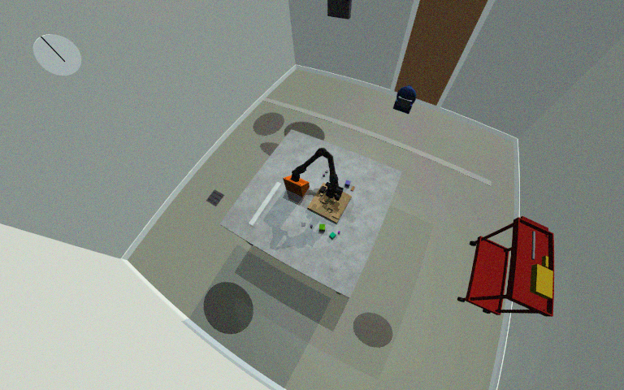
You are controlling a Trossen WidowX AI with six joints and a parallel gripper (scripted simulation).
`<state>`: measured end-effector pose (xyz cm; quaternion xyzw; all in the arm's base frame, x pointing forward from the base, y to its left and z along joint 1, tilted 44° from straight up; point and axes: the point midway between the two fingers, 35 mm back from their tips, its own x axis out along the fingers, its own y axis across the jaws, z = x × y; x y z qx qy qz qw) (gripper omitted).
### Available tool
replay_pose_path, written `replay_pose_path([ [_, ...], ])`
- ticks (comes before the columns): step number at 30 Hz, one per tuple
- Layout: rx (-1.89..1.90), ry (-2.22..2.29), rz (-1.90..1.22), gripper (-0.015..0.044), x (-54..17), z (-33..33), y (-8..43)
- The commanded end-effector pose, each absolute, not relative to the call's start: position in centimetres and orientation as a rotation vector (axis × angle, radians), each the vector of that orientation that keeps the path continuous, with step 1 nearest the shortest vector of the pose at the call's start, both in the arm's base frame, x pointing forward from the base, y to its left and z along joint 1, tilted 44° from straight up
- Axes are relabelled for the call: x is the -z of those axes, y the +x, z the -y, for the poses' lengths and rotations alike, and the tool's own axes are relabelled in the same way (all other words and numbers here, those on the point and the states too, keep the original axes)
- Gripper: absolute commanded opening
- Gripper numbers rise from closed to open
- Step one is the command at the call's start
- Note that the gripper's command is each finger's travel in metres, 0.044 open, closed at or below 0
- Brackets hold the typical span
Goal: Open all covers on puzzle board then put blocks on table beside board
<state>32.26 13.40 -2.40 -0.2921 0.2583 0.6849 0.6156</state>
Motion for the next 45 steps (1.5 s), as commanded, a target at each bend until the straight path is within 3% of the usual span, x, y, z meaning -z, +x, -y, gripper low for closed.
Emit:
replay_pose_path([
  [1,-1.578,-0.664,-0.595,0.0000,2.4,-13.5,32.0],
  [45,-1.579,-0.661,-0.597,0.0000,2.3,-13.4,27.1],
])
